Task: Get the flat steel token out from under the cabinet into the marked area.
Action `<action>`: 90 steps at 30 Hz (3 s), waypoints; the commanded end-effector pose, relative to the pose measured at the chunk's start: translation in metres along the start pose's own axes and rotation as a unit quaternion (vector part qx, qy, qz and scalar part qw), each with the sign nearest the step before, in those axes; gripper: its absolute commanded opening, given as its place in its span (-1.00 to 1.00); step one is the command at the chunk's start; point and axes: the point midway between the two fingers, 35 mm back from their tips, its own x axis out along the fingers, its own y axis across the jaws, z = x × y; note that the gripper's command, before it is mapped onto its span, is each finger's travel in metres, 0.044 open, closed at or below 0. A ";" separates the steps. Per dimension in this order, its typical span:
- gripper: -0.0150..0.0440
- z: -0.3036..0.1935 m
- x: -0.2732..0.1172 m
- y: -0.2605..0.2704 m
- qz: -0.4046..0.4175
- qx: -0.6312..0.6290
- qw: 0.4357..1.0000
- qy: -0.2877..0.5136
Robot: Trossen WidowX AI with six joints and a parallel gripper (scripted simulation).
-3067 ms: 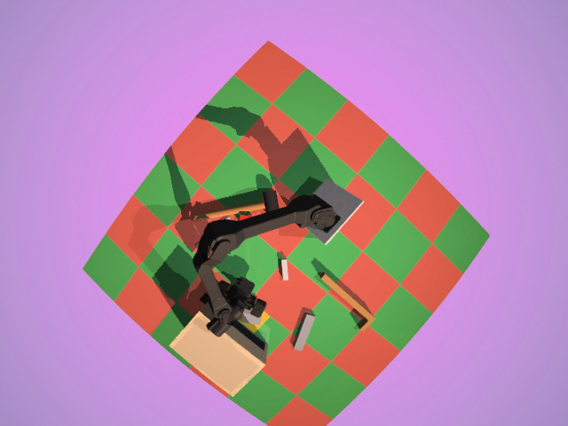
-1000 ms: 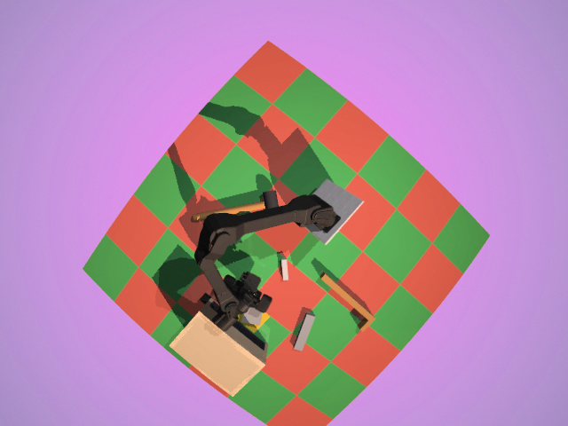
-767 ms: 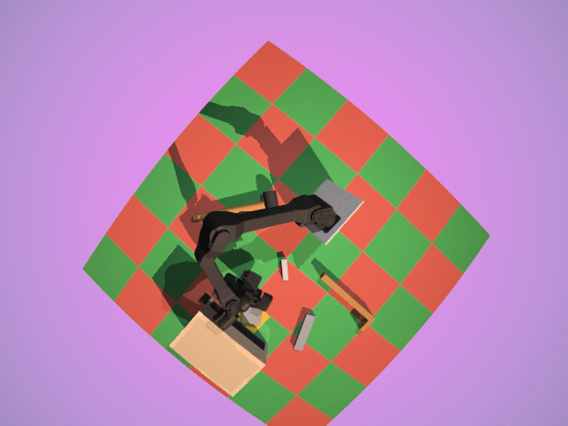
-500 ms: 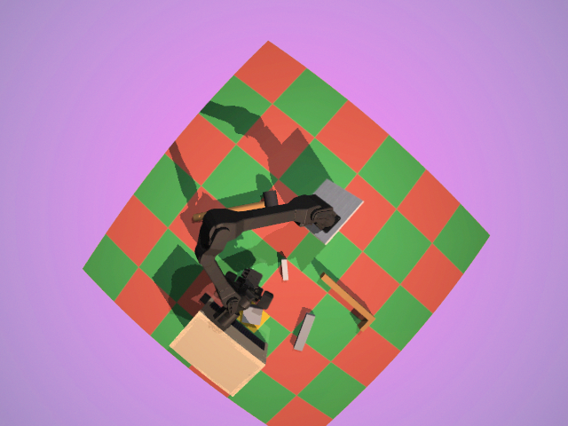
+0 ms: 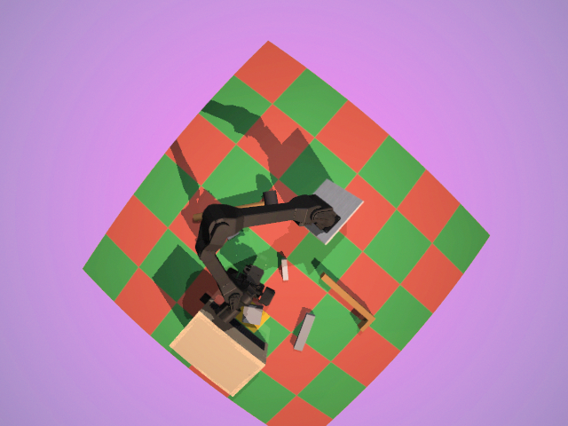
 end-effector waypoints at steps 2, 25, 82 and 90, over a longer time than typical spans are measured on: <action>-0.49 0.009 0.001 -0.001 -0.001 -0.004 1.000 -0.003; -0.49 0.032 0.001 0.001 -0.001 -0.005 1.000 -0.003; -0.49 0.095 0.001 0.008 -0.001 -0.006 1.000 -0.005; -0.49 0.104 0.001 0.009 -0.001 -0.006 1.000 -0.005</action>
